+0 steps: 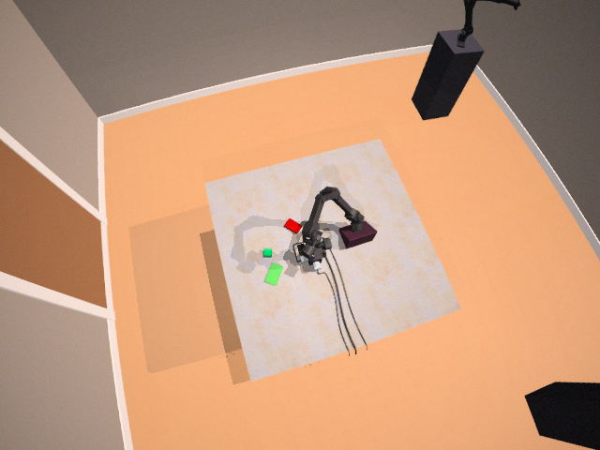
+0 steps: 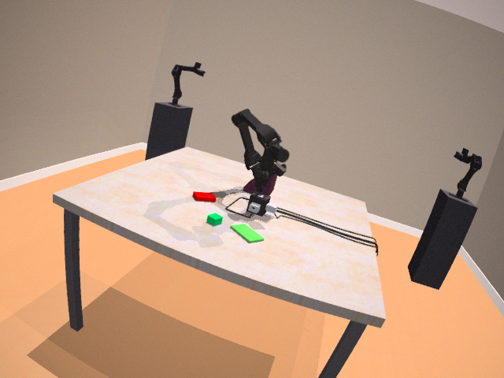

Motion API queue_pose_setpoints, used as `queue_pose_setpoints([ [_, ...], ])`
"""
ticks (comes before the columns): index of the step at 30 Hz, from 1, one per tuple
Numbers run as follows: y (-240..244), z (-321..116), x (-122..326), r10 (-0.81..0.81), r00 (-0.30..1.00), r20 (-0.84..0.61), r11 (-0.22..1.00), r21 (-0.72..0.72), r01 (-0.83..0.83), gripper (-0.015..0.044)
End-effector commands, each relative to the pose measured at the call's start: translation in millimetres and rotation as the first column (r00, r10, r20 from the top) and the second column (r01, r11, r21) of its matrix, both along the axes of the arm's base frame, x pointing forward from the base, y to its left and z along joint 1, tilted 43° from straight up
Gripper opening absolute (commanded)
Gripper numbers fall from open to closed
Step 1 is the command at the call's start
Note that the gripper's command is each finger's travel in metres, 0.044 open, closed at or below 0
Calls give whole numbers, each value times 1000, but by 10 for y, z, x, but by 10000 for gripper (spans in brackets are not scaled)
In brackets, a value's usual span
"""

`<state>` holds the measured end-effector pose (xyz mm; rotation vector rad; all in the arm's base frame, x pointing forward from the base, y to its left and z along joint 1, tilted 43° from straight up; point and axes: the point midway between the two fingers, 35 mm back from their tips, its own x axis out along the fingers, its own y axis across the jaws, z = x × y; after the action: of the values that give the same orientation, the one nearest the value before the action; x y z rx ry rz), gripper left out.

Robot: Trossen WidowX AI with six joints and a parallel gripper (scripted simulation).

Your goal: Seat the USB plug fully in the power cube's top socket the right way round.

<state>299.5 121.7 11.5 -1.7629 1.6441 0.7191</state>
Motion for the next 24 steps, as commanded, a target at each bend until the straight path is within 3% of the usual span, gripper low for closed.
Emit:
queue_pose_setpoints([
  [1,-25,-16,-14,5,1000,-8,1000,-8,-5,440],
  [5,-25,-16,-14,5,1000,-8,1000,-8,-5,440],
  [21,-7,-5,-4,-1,1000,-2,1000,-1,1,20],
  [24,-7,-5,-4,-1,1000,-2,1000,-1,1,0],
])
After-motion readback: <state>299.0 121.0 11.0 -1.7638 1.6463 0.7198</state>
